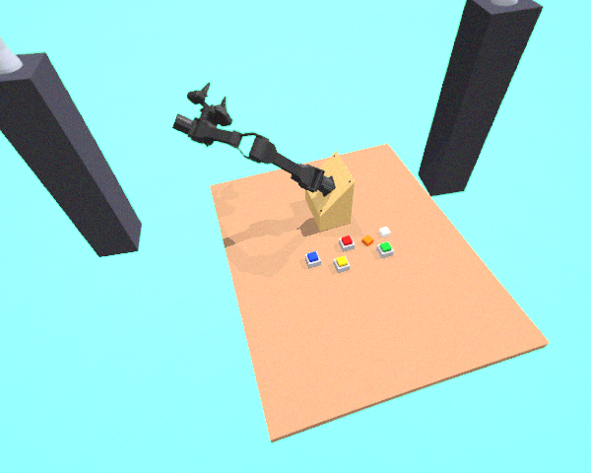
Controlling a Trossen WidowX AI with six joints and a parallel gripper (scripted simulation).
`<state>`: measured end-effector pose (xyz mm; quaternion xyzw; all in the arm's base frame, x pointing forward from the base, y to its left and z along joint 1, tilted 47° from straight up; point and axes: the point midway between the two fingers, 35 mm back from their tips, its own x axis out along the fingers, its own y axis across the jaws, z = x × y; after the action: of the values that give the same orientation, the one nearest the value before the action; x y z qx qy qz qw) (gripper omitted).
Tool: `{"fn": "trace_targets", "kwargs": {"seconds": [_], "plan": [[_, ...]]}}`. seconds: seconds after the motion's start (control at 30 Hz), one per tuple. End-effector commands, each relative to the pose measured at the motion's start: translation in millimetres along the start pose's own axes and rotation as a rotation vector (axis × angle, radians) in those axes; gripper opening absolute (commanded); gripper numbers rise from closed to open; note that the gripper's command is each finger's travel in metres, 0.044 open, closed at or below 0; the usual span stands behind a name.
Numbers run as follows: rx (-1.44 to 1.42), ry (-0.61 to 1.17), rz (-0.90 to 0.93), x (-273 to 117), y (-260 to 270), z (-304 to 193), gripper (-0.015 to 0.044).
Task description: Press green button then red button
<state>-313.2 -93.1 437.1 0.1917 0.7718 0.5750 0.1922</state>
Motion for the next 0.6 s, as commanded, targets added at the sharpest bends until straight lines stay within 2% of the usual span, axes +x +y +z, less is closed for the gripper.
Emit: {"fn": "trace_targets", "kwargs": {"seconds": [0.0,0.17,0.33,0.57], "plan": [[-0.004,0.004,-0.002,-0.7,-0.6,-0.5,0.0400],[-0.112,0.160,-0.068,-31.0,-22.6,-24.4,0.0400],[-0.257,0.436,-0.146,-103.7,-63.6,-69.2,0.0400],[-0.438,0.782,-0.204,-211.9,-108.9,-93.3,0.0400]]}}
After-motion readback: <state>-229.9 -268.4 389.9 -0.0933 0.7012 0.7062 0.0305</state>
